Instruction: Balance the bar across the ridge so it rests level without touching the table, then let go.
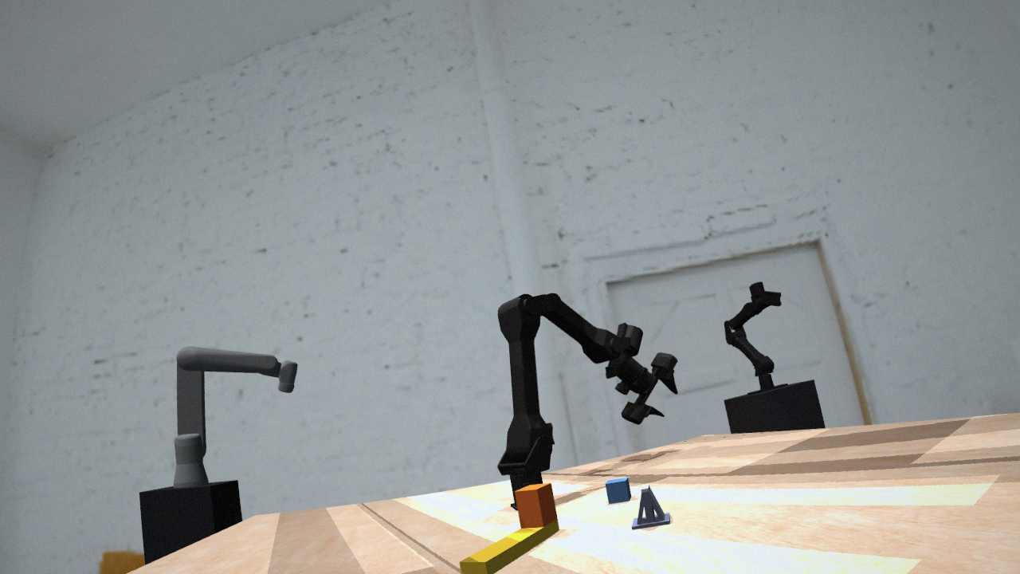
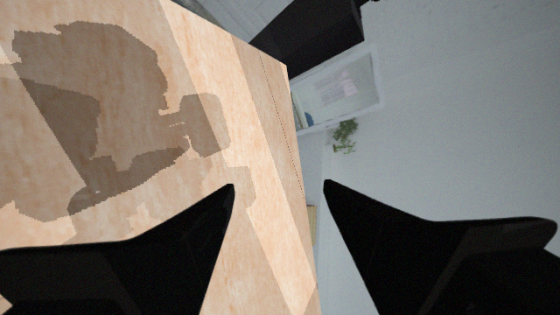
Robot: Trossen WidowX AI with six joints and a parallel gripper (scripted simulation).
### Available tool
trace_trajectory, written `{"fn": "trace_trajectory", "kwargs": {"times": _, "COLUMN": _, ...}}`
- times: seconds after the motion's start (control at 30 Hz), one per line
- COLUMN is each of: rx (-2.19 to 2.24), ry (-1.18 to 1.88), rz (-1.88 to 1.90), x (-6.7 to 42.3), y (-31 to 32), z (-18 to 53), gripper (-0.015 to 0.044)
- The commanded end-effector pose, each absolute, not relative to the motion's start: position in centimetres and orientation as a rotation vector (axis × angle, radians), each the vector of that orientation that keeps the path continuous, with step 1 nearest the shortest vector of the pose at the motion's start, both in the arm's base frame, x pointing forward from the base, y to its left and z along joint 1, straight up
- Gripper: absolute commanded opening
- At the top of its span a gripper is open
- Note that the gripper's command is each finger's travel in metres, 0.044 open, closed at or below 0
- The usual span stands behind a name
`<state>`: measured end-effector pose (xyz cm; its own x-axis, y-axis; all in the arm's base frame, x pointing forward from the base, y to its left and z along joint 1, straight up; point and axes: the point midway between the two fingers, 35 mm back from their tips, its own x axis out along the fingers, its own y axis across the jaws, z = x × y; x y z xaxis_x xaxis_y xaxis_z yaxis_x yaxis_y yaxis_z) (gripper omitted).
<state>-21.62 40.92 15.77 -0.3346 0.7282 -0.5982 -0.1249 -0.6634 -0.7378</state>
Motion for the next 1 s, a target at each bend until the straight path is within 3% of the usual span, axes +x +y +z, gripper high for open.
{"fn": "trace_trajectory", "kwargs": {"times": 0.0, "rx": -1.352, "ry": -0.708, "rz": 2.013, "x": -19.5, "y": 41.8, "z": 15.7, "gripper": 0.0315}}
{"fn": "trace_trajectory", "kwargs": {"times": 0.97, "rx": -1.311, "ry": -0.132, "rz": 1.744, "x": -1.9, "y": 44.2, "z": 15.0, "gripper": 0.0315}}
